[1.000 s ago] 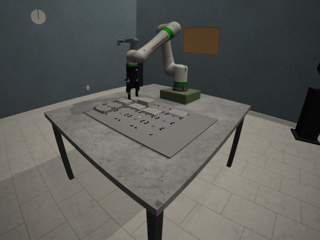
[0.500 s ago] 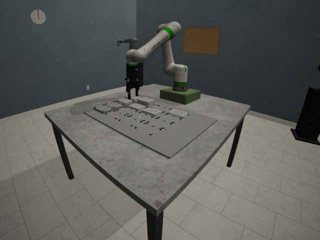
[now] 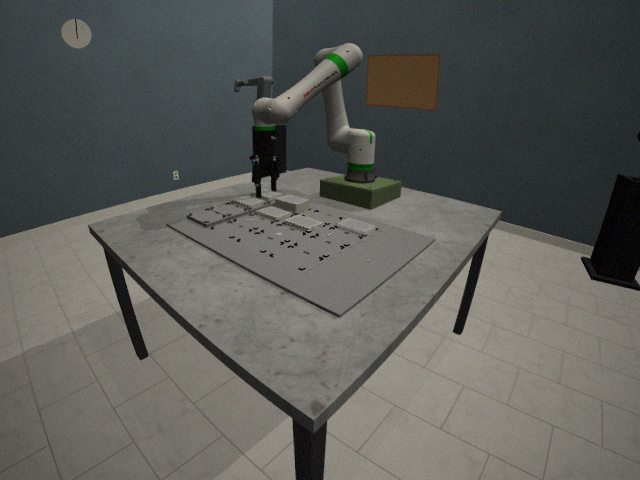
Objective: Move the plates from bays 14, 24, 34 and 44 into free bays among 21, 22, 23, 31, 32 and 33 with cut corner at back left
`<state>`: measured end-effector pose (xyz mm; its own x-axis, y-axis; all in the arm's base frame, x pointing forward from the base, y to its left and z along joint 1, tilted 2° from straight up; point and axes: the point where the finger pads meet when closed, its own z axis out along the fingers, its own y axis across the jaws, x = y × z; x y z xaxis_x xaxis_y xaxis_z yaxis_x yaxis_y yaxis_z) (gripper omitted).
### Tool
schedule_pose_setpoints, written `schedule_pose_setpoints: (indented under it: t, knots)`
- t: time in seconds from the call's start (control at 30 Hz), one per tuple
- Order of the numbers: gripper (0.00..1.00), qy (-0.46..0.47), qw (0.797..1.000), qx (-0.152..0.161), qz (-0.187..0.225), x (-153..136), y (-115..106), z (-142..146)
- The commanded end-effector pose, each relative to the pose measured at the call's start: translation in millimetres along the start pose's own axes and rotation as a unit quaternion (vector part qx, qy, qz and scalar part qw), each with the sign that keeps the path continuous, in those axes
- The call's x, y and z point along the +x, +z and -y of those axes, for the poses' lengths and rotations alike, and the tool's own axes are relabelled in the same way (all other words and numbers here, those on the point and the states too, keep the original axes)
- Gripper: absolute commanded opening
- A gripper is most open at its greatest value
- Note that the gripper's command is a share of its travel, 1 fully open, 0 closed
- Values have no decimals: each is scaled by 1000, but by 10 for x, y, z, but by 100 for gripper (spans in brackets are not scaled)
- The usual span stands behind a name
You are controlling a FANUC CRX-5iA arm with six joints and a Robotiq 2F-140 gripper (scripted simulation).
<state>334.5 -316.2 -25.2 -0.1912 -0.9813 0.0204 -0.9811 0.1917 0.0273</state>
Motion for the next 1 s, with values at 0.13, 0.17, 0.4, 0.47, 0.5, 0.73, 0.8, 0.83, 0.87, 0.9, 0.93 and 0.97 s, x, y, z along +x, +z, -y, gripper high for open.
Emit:
schedule_pose_setpoints:
  t: [0.13, 0.17, 0.4, 0.47, 0.5, 0.73, 0.8, 0.83, 0.87, 0.9, 0.93, 0.97]
  knots:
    - [10, 0, 1000, 1, -1, 4, -12, 7]
    - [10, 0, 1000, 1, -1, 4, -26, 7]
    - [10, 0, 1000, 1, -1, 4, -119, 7]
    - [10, 0, 1000, 1, -1, 4, -146, 7]
    - [10, 0, 1000, 1, -1, 4, -160, 7]
    - [10, 0, 1000, 1, -1, 4, -225, 6]
    - [10, 0, 1000, 1, -1, 4, -253, 6]
    - [10, 0, 1000, 1, -1, 4, -266, 6]
    - [10, 0, 1000, 1, -1, 4, -280, 6]
    - [10, 0, 1000, 1, -1, 4, -293, 6]
    - [10, 0, 1000, 1, -1, 4, -306, 6]
    - [10, 0, 1000, 1, -1, 4, -320, 6]
